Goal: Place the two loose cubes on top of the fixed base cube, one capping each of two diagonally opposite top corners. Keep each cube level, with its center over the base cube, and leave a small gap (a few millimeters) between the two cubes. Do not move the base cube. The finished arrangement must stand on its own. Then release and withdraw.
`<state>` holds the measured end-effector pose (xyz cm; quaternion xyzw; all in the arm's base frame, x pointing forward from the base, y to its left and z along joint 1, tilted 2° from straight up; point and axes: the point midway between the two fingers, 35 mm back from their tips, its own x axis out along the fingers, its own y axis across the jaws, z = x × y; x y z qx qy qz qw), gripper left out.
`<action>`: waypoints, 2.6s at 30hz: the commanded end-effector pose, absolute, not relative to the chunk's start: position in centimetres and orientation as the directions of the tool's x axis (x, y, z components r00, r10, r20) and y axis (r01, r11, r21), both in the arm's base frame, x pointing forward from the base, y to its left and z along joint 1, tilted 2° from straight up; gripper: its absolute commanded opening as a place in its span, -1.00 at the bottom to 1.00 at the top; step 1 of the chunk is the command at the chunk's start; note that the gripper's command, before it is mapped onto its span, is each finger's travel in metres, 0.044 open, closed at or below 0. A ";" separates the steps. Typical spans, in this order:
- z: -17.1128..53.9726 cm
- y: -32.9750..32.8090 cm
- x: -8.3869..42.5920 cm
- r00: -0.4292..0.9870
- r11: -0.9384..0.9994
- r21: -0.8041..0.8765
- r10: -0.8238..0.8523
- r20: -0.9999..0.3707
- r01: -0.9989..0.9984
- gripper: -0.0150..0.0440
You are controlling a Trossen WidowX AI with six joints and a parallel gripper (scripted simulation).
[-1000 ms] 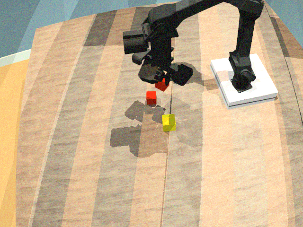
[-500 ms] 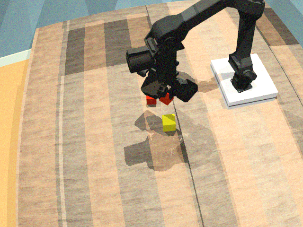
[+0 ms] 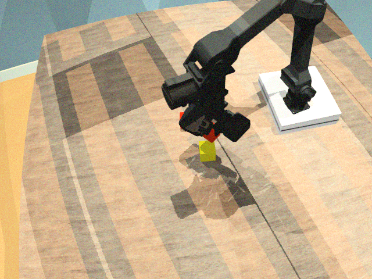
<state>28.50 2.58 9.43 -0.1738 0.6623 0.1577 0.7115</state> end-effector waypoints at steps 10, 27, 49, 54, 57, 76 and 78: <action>8.7 2.6 28.4 0.070 0.894 -0.041 -0.011 -0.998 -0.447 -0.14; 6.7 2.6 28.5 0.069 0.895 -0.041 -0.011 -0.998 -0.444 -0.14; 6.5 2.6 28.6 0.069 0.894 -0.041 -0.011 -0.998 -0.446 -0.05; 6.5 2.6 28.6 0.069 0.894 -0.041 -0.011 -0.998 -0.446 0.20; 6.5 2.6 28.6 0.069 0.894 -0.041 -0.011 -0.998 -0.446 0.20; 9.4 2.7 28.4 0.069 0.893 -0.037 -0.007 -0.998 -0.448 0.20; 9.6 2.7 28.3 0.069 0.893 -0.037 -0.007 -0.998 -0.448 0.20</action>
